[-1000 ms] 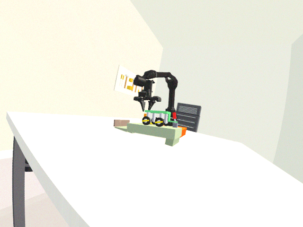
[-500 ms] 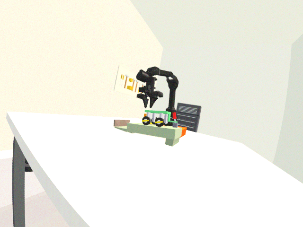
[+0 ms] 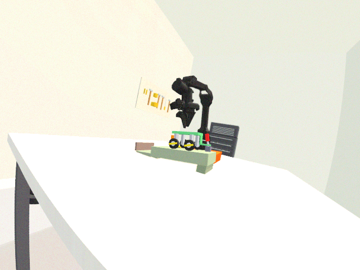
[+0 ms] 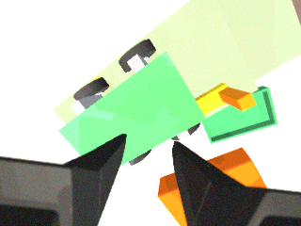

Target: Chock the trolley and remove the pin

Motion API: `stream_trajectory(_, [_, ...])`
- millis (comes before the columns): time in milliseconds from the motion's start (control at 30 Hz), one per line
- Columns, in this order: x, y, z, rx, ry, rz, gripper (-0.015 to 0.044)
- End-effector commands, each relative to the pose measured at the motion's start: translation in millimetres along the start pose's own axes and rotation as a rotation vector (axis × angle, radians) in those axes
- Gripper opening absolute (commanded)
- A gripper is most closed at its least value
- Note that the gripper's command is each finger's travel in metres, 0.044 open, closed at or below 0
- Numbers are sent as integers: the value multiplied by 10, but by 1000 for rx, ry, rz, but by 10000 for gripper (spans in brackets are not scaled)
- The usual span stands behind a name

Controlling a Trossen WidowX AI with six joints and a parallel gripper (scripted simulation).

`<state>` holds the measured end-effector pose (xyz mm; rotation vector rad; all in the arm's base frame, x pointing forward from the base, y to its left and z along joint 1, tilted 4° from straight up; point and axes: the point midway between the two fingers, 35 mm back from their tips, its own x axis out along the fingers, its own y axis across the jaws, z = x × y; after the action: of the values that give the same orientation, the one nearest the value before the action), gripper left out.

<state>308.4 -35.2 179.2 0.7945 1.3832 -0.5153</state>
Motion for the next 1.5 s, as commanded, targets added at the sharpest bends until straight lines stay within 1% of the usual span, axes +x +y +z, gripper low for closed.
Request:
stream_trajectory(0, [29,140,-89,127,26,6,190])
stream_trajectory(633, [56,720,-700,803,126,-23,190])
stream_trajectory(933, [76,724,-707,809,127,-23,190])
stream_trajectory(1467, [316,735,-735,809,128,-23,190])
